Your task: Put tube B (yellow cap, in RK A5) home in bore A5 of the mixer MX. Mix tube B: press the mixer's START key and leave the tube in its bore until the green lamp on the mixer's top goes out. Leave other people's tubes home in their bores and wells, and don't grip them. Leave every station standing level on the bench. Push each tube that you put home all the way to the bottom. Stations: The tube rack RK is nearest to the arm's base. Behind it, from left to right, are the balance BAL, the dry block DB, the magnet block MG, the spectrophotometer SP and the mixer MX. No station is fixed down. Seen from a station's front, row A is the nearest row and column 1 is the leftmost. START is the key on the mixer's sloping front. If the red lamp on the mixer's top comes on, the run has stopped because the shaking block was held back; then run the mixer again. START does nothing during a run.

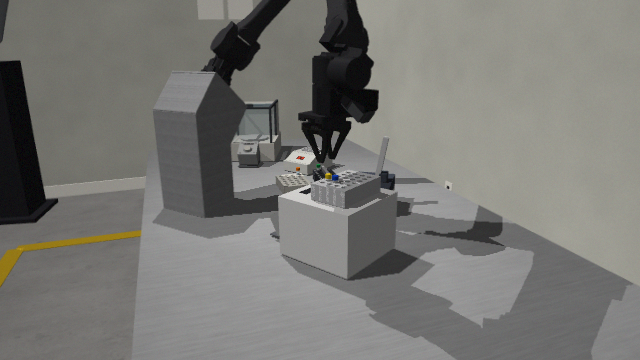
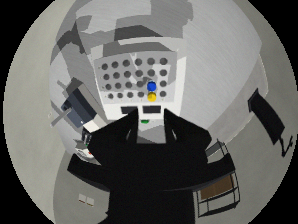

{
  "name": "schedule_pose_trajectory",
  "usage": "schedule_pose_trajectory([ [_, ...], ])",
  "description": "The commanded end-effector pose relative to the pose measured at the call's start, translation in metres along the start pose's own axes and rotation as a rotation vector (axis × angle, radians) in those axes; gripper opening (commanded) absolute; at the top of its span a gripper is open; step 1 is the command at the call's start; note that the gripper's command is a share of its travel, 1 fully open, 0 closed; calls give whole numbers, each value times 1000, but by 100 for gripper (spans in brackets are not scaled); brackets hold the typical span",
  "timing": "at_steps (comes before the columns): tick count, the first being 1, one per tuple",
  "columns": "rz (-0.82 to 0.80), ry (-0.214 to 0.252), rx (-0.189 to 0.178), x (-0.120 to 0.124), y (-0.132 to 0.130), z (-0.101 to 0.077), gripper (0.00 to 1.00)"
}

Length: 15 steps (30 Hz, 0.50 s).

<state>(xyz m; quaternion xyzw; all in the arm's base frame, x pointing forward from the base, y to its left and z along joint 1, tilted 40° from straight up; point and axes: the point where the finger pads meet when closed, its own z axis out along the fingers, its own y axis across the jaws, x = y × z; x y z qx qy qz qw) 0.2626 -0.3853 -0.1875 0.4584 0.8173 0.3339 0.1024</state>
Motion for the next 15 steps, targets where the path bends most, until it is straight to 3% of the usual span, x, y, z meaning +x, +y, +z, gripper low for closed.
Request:
schedule_pose_trajectory([
  [1,-51,-90,20,-36,0,-44,36],
  [8,-52,-91,22,-35,-1,-57,36],
  [15,-54,-94,22,-37,-1,-58,36],
])
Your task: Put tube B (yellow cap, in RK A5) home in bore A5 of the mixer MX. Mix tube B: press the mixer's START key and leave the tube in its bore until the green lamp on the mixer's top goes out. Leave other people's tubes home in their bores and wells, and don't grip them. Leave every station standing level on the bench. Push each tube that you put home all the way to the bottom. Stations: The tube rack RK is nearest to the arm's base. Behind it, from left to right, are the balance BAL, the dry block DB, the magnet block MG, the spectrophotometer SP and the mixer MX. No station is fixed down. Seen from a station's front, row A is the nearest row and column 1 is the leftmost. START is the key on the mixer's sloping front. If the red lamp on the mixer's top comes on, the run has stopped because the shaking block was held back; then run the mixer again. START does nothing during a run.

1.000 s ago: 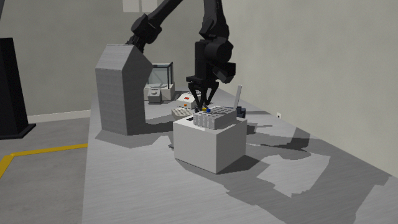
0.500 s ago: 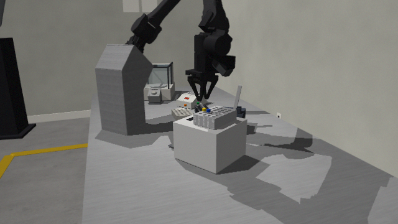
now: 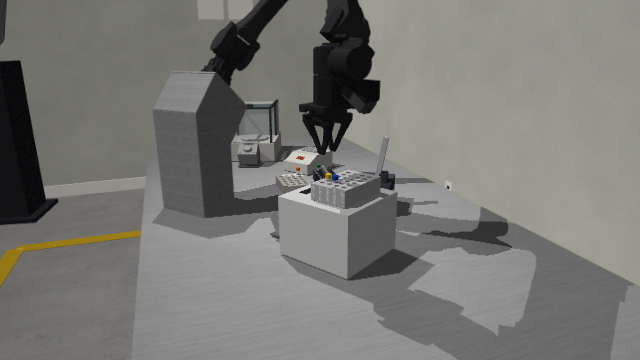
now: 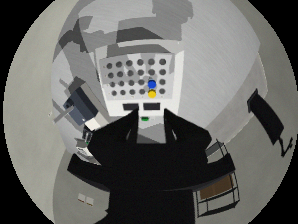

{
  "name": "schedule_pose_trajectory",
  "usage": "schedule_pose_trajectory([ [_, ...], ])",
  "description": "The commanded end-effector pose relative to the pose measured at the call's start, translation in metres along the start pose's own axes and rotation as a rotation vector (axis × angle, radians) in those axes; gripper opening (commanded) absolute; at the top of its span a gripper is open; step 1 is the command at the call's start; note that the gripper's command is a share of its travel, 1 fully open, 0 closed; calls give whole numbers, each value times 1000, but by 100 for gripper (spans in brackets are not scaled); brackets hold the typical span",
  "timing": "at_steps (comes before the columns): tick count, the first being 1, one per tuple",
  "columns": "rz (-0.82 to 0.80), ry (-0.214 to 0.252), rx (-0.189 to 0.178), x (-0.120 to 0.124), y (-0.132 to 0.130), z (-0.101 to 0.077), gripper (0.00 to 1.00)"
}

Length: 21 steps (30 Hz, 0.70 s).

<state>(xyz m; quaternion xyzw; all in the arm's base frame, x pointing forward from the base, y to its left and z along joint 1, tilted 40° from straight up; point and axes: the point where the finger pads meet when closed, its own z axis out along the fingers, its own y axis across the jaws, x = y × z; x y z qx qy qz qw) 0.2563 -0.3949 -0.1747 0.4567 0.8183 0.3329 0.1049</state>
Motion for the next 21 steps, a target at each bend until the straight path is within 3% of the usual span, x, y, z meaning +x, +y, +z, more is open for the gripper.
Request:
schedule_pose_trajectory([
  [1,-49,-91,23,-35,-2,-41,36],
  [8,-49,-91,23,-35,-2,-41,36],
  [9,16,-55,11,-10,0,-23,0],
  [11,-4,-34,12,4,14,-5,0],
  [13,-4,-34,13,6,14,-4,0],
  [16,22,-35,11,28,17,9,0],
  [20,66,-52,7,36,10,6,0],
  [21,80,-45,9,44,16,14,0],
])
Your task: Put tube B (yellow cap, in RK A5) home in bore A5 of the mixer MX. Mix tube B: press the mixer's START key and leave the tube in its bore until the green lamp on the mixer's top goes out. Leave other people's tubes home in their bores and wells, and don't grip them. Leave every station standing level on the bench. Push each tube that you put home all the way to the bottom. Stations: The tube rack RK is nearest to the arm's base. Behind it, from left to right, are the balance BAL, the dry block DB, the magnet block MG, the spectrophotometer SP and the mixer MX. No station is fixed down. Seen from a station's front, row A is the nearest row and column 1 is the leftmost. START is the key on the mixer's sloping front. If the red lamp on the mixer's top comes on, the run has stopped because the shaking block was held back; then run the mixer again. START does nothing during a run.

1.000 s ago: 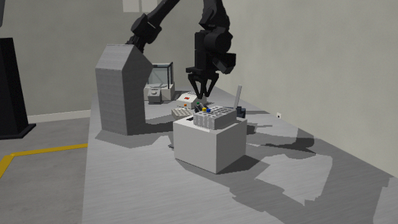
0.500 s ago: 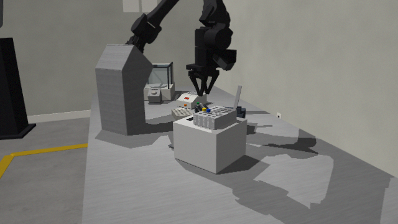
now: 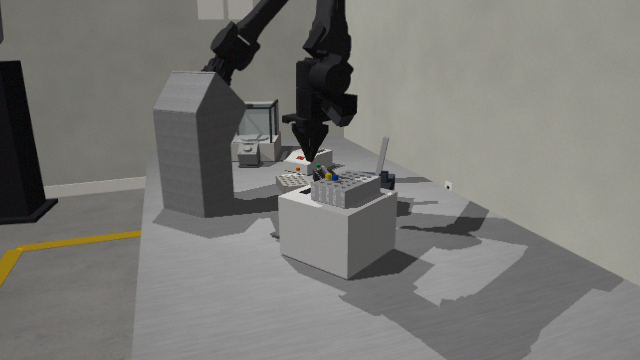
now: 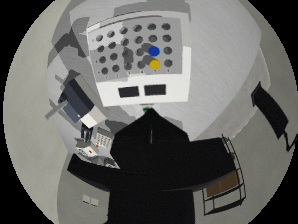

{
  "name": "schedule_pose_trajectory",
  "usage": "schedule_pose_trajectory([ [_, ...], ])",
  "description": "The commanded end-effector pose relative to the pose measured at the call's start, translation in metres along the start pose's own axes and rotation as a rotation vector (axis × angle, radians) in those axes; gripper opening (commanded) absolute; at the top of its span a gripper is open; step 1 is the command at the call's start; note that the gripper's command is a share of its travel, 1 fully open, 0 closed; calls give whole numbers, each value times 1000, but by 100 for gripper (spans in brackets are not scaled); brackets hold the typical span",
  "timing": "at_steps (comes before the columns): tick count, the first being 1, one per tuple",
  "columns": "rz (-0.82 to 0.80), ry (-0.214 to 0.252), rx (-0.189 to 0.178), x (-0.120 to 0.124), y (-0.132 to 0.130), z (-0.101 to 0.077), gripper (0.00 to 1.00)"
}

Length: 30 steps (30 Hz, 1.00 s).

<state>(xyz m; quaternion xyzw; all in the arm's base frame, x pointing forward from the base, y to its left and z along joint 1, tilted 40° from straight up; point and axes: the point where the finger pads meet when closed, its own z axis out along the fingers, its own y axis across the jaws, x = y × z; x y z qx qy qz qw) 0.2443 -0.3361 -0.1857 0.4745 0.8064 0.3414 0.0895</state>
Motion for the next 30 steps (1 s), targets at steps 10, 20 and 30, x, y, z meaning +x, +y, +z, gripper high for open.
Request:
schedule_pose_trajectory([
  [10,73,-58,10,67,19,30,0],
  [20,105,-99,8,70,12,30,0],
  [30,114,-112,1,86,11,34,0],
])
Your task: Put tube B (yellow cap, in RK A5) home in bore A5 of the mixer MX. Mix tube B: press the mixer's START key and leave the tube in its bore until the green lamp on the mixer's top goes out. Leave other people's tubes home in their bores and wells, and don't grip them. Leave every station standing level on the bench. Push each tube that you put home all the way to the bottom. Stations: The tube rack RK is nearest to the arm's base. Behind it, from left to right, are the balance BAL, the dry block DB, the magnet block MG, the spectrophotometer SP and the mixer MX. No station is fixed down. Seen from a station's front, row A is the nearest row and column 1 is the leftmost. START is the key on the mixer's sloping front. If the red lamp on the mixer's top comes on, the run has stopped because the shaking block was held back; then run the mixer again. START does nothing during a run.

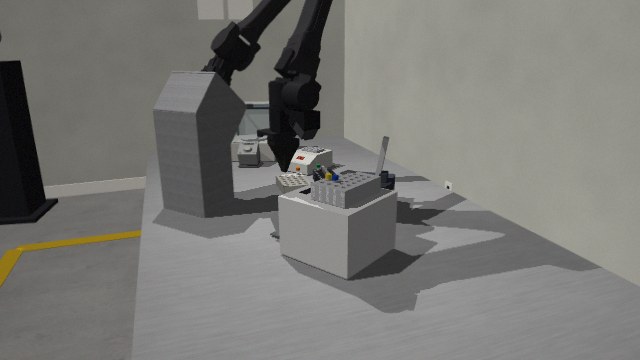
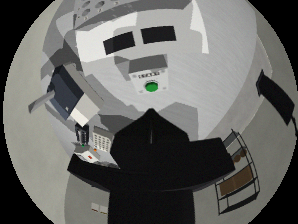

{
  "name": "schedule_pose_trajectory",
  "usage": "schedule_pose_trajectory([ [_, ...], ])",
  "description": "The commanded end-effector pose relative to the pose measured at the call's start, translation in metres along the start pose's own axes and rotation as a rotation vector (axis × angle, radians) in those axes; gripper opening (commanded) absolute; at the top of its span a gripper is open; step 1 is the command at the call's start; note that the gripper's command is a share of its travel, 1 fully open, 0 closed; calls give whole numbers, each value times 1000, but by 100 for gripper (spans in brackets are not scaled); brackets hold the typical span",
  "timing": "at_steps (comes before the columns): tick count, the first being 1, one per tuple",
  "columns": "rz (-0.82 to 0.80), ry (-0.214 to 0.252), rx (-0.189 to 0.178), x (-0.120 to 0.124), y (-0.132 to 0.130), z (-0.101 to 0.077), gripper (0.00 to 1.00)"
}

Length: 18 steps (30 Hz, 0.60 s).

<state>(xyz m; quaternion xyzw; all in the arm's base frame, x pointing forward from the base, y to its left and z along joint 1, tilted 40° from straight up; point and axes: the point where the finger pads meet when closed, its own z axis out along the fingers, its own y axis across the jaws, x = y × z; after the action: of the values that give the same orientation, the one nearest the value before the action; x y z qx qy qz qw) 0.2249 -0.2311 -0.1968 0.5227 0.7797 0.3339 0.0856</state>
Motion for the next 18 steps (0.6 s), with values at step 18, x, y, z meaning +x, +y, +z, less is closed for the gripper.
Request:
schedule_pose_trajectory([
  [18,-147,-508,-43,26,-7,0,0],
])
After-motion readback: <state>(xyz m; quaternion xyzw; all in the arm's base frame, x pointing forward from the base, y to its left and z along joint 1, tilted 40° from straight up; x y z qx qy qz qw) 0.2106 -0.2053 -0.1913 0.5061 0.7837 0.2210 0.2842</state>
